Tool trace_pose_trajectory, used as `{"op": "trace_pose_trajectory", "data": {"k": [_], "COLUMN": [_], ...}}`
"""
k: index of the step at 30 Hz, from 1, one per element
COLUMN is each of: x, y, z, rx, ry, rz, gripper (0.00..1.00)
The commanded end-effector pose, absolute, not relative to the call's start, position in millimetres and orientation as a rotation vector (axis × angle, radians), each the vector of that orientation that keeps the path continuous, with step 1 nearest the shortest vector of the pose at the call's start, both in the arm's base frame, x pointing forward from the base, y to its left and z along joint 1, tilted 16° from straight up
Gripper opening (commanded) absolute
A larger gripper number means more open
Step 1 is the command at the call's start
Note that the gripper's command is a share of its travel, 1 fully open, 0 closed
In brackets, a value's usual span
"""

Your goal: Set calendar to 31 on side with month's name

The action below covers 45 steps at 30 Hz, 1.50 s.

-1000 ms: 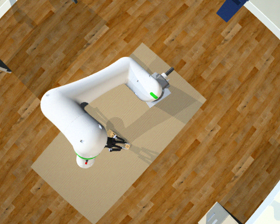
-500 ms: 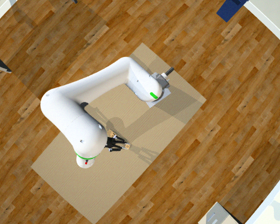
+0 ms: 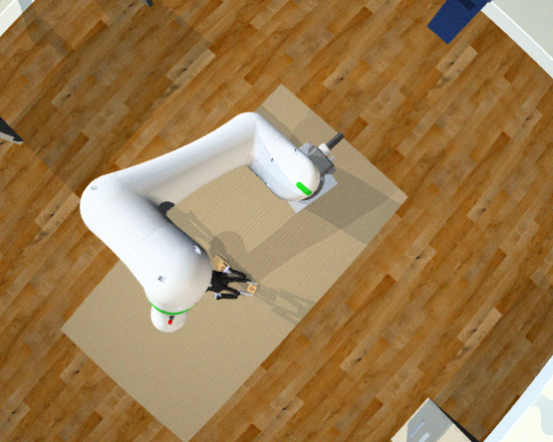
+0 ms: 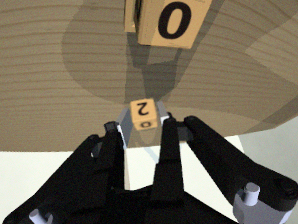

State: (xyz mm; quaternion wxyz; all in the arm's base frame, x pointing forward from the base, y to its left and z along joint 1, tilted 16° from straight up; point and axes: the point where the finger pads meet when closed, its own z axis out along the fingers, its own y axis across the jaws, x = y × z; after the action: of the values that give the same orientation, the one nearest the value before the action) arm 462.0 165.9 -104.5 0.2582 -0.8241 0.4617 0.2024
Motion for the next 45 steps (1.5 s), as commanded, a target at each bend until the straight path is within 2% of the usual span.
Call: {"op": "trace_pose_trajectory", "data": {"k": [1,5,6,34,45], "x": [462,462,462,459,449], "y": [166,166,166,166,167], "z": [-104,-104,-104,-95,-61], "rx": [-2.234,-2.234,-2.234,-2.234,-2.234], "ry": [1.252,1.252,1.252,1.252,1.252], "rz": [0.548,0.548,0.548,0.548,0.548], "gripper": [0.27,0.29,0.41,0.41,0.41]}}
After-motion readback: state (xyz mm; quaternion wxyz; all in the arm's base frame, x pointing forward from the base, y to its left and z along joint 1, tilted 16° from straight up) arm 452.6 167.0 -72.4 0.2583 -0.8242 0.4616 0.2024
